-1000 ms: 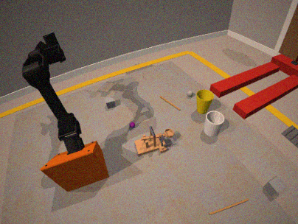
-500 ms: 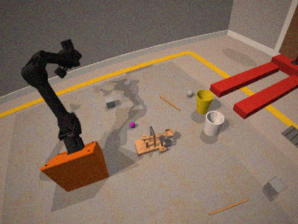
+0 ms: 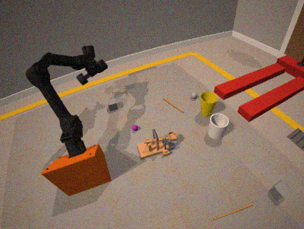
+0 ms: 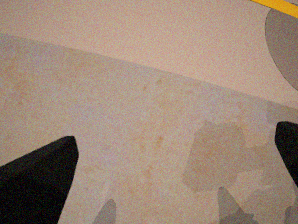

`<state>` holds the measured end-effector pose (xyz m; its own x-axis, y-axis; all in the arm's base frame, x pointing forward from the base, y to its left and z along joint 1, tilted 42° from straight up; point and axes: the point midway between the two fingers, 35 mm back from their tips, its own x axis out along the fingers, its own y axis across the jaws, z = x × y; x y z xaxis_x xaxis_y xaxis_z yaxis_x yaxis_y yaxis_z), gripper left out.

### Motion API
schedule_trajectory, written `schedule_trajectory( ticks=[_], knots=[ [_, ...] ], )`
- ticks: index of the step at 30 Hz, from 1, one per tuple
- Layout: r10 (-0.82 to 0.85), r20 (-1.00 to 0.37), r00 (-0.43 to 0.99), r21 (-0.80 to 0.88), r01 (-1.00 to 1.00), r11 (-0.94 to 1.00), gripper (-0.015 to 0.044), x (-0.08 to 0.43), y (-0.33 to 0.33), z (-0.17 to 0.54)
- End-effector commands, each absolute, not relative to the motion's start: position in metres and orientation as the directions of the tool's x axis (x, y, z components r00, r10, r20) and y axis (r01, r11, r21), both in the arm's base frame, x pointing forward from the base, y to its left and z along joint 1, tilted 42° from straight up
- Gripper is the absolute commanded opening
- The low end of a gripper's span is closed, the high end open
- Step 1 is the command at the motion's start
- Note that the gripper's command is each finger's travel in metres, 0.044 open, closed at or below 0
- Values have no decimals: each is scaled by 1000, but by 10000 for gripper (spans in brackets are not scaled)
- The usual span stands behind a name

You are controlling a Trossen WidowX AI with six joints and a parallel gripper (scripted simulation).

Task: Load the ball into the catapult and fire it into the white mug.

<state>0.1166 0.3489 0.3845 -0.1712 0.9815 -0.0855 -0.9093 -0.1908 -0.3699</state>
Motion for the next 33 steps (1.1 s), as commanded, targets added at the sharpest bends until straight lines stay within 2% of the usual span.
schedule_trajectory(
  ticks=[1,14,33],
  knots=[
    [982,-167,-94,-286,-948,-140,440,150,347,355],
    [923,-376,84,-35,-996,76,440,242,308,271],
    [776,-603,183,265,-872,412,440,321,215,165]
  ],
)
